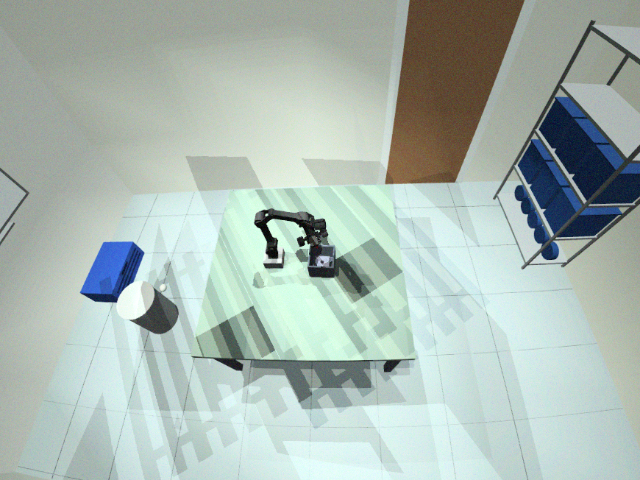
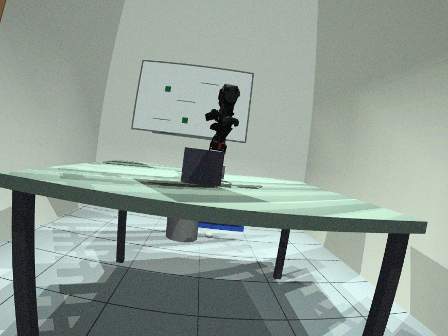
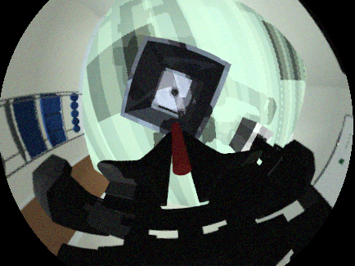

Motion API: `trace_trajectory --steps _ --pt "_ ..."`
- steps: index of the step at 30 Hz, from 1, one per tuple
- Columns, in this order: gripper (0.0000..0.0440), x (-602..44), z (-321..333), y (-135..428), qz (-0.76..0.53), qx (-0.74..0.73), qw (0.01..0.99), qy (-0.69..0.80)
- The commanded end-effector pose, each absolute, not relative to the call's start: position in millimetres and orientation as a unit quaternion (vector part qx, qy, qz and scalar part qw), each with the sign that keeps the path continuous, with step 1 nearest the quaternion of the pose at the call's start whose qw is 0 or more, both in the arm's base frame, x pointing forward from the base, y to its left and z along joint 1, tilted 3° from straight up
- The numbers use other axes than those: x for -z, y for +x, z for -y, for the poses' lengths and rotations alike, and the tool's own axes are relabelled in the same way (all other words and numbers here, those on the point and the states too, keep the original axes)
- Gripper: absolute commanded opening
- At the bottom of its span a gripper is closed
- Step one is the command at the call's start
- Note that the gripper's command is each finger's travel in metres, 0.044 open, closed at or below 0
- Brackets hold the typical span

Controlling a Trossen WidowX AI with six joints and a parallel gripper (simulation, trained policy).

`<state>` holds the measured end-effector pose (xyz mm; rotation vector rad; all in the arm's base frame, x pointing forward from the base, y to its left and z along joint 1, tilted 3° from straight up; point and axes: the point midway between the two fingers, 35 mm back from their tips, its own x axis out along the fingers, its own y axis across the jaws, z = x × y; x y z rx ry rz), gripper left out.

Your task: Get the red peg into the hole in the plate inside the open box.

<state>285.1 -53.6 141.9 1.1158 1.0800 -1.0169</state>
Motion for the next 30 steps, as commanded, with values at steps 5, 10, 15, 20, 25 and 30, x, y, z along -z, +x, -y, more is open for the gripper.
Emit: trace_trajectory --steps 5,10,15,20,25,30 --pt "0.0000 -135 70 290 -0.471 0.441 0.597 0.476" --pt "0.0000 -124 81 291 -0.476 0.446 0.592 0.473" --pt "0.0000 -111 89 294 -0.479 0.446 0.589 0.473" --pt "0.0000 -99 96 298 -0.482 0.444 0.587 0.474" --pt "0.0000 -89 102 302 -0.485 0.442 0.587 0.475" --pt "0.0000 -79 107 304 -0.489 0.438 0.587 0.473"
